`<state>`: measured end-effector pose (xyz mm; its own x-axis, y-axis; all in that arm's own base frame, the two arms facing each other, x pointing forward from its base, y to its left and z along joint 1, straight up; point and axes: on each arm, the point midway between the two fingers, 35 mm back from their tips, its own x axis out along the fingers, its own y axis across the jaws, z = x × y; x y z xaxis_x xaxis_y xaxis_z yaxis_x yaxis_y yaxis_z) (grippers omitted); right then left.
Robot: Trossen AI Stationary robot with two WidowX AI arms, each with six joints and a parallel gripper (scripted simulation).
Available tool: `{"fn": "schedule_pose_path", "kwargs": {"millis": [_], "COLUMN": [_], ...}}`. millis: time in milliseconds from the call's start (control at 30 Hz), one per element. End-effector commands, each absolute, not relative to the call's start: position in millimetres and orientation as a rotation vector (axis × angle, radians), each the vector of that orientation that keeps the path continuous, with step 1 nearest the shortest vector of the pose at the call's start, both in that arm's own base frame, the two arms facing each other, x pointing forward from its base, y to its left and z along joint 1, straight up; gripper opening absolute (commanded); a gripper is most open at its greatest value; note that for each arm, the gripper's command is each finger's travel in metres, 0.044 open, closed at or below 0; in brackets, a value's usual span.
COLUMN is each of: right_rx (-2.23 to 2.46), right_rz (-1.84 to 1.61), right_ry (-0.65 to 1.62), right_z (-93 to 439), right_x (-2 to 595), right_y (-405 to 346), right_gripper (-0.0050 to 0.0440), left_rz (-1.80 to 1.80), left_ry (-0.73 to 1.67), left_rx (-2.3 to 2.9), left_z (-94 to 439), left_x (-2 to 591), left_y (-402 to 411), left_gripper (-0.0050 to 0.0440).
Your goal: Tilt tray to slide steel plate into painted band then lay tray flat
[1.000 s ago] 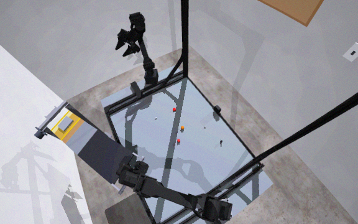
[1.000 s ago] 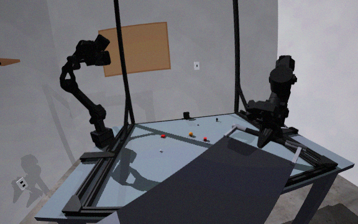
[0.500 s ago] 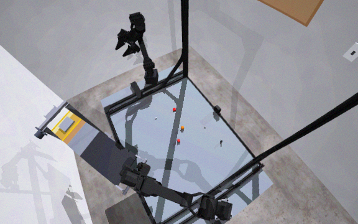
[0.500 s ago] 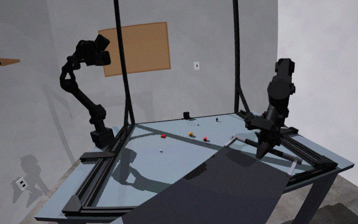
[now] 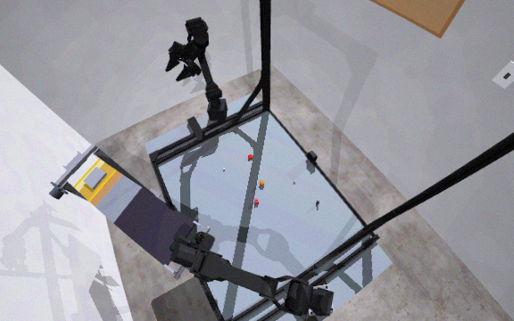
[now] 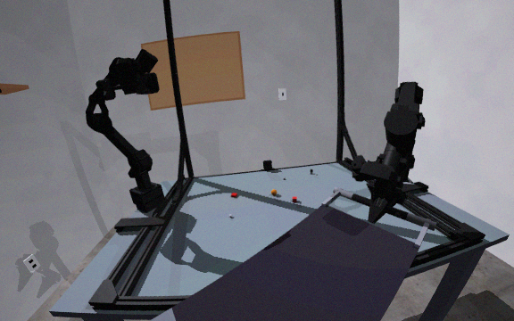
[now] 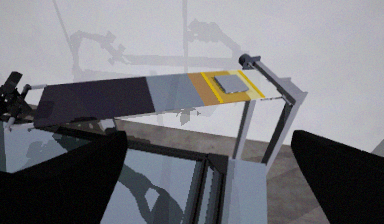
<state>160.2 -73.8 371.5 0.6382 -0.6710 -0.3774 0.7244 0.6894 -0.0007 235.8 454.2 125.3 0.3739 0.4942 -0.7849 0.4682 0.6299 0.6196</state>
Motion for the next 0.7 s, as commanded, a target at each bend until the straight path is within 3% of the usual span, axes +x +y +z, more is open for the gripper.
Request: {"fn": "schedule_pose_path", "kwargs": {"millis": [0,667], "right_rx": [0.157,0.157], "right_rz": [-0.802,-0.802], "right_ry": [0.364,0.364], "right_z": [371.8,371.8], "right_x": [160.2,160.2], "right_y": [-74.0,-74.0], "right_gripper": [0.044,0.044], "left_rz": [0.048,0.063], "left_ry": [1.23,1.221], "left_rx": [0.977,0.989], "left_z": [145.5,159.4], "left_x": [235.5,236.9], "left_y": [454.7,456.4], "left_gripper": [0.0,0.0]}}
